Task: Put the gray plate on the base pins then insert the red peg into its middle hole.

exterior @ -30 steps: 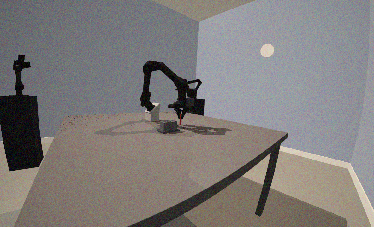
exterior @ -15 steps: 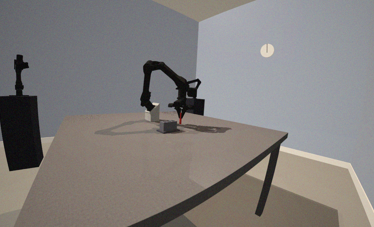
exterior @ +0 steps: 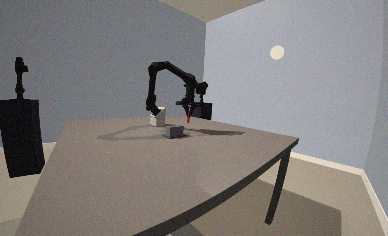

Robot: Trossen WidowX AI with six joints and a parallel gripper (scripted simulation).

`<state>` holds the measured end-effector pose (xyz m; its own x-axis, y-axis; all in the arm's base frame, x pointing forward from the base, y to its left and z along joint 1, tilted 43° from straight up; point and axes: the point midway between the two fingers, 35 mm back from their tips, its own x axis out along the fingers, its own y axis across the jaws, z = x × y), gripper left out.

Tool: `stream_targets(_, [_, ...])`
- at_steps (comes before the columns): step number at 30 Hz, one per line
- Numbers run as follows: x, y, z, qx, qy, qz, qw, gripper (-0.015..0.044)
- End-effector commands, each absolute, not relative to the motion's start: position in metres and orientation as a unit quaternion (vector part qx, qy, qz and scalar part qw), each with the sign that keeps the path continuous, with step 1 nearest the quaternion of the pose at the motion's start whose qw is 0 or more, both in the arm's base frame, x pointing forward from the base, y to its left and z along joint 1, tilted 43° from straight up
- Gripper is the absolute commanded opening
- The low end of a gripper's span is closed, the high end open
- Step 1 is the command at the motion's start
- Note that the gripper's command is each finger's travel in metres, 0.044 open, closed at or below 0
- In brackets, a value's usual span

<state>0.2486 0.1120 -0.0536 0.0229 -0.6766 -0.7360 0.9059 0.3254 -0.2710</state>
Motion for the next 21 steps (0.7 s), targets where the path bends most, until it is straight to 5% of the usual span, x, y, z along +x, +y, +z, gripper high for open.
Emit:
stream_targets(1, [0.25, 0.122, -0.043, 0.145, 0.413, -0.562, 0.702, 0.0])
stream_targets(21, [0.272, 0.112, -0.022, 0.143, 0.418, -0.56, 0.701, 0.0])
